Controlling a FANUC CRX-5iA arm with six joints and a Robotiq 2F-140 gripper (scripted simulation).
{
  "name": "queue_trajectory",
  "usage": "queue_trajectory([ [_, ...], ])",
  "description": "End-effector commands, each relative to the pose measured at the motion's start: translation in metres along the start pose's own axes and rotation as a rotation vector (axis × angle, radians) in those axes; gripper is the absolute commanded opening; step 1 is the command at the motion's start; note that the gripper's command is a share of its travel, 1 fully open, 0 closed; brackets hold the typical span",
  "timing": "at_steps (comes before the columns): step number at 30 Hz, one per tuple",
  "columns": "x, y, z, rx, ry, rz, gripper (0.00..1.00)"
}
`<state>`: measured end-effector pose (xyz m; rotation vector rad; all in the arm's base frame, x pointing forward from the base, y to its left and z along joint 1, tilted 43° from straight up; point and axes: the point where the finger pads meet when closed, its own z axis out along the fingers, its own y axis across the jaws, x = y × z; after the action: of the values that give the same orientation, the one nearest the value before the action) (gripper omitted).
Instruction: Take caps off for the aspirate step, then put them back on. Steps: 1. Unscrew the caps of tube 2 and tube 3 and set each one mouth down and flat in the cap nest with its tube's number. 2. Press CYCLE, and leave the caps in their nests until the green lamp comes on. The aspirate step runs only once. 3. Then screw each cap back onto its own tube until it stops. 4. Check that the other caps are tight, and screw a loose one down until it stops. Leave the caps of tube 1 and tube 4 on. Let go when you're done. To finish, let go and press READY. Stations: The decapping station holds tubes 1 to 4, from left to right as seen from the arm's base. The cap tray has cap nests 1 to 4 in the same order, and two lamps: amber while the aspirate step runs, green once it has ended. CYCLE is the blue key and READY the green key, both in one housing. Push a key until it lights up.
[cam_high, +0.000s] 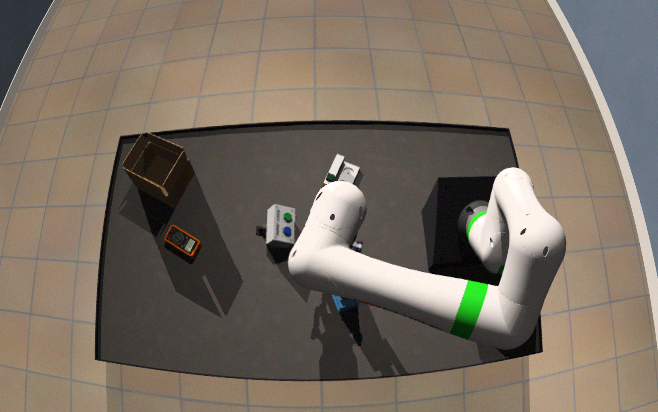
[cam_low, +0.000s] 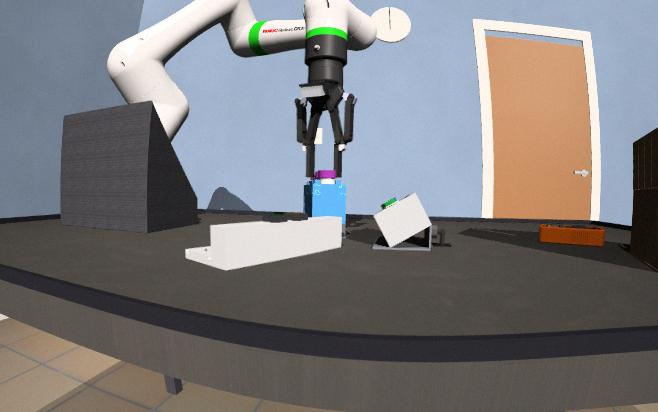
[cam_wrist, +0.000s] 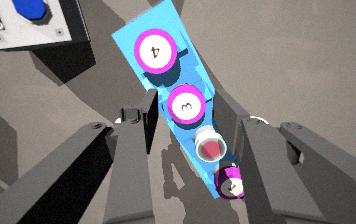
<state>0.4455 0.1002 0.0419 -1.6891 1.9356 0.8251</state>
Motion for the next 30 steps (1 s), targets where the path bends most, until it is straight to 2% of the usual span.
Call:
queue_trajectory([
  [1, 0.0, -0.0008, -0.001, -0.001, 0.008, 0.01, 0.3],
  [15, 0.0, -0.0009, -0.001, -0.001, 0.008, 0.01, 0.3],
  [20, -0.0001, -0.0008, -0.0014, -0.002, 0.008, -0.24, 0.3],
  [22, -0.0001, -0.0008, -0.0014, -0.002, 0.008, -0.24, 0.3],
  [30, 0.0, -0.0008, -0.0018, -0.003, 0.007, -0.64, 0.3],
])
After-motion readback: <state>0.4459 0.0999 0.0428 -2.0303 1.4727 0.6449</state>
